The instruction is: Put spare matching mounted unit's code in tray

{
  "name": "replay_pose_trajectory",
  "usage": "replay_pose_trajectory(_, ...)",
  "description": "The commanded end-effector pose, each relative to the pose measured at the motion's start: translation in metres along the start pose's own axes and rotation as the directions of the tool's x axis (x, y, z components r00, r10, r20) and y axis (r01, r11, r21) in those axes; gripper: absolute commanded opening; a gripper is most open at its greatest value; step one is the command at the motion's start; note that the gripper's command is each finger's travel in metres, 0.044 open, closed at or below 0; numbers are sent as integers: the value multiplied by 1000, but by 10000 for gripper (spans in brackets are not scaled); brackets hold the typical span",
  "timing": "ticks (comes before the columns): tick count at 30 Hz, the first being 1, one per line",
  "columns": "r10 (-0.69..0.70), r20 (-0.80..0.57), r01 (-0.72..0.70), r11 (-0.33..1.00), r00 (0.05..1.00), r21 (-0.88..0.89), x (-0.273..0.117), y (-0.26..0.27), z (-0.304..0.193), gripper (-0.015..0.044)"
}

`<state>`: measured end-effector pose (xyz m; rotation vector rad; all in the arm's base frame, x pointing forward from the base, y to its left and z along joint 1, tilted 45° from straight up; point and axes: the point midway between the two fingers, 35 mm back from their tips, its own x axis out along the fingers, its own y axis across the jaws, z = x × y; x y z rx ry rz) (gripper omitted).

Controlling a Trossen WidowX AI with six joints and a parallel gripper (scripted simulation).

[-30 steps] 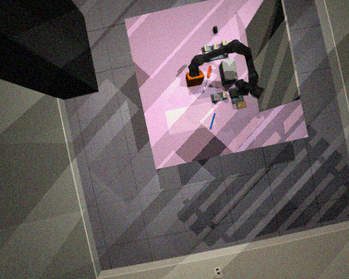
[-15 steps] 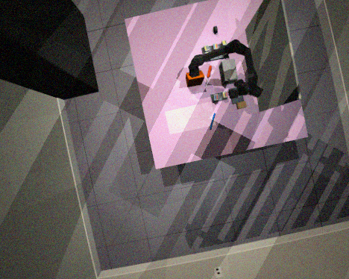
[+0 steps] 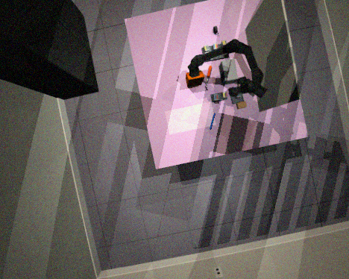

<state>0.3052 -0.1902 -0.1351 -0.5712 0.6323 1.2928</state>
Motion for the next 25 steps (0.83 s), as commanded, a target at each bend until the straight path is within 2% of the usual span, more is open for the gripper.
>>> replay_pose_trajectory(1,-26,-21,26,1000,999,-14,-48,-1,1,440)
replay_pose_trajectory(25,-50,-28,50,999,998,-6,-47,-3,-3,440)
